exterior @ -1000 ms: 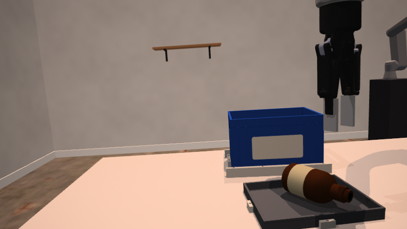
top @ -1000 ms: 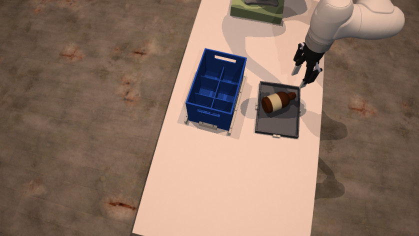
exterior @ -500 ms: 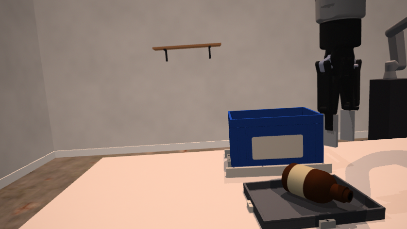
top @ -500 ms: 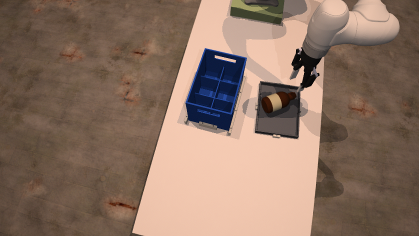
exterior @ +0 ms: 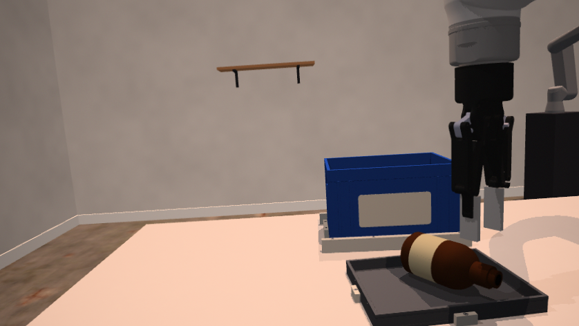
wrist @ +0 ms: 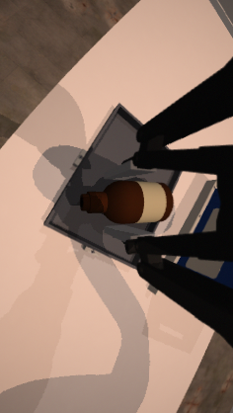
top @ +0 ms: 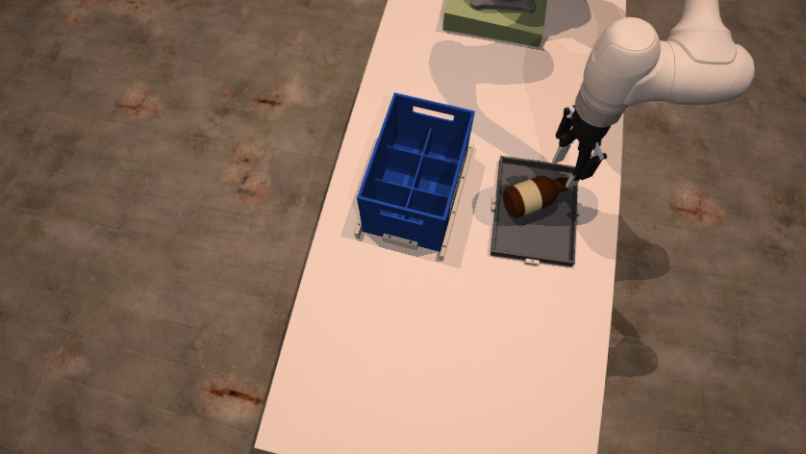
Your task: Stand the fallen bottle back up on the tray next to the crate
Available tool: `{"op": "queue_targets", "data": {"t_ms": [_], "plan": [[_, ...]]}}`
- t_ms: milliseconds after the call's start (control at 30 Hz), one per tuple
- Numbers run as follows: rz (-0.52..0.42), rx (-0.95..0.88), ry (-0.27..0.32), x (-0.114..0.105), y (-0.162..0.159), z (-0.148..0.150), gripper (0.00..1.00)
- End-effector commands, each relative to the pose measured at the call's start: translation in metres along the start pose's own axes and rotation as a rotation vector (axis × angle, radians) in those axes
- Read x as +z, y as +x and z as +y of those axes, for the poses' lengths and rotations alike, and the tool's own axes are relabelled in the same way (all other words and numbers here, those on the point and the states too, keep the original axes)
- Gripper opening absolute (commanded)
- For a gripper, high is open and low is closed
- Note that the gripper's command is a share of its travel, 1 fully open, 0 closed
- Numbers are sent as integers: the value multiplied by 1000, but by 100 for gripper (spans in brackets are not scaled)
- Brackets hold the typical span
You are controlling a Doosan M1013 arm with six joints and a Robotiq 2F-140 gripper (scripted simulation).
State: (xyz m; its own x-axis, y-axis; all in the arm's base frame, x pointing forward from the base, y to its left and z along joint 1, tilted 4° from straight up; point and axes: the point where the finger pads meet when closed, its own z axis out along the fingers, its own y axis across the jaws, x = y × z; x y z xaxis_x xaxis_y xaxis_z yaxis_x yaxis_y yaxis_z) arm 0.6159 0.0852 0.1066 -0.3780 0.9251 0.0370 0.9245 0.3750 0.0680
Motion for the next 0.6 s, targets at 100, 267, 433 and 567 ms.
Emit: {"op": "queue_targets", "data": {"t_ms": [100,267,433,567], "plan": [[0,0,0,10,0,0,44],[0,0,0,22,0,0,44],[0,0,0,30,0,0,44],[0,0,0,33,0,0,44]]}}
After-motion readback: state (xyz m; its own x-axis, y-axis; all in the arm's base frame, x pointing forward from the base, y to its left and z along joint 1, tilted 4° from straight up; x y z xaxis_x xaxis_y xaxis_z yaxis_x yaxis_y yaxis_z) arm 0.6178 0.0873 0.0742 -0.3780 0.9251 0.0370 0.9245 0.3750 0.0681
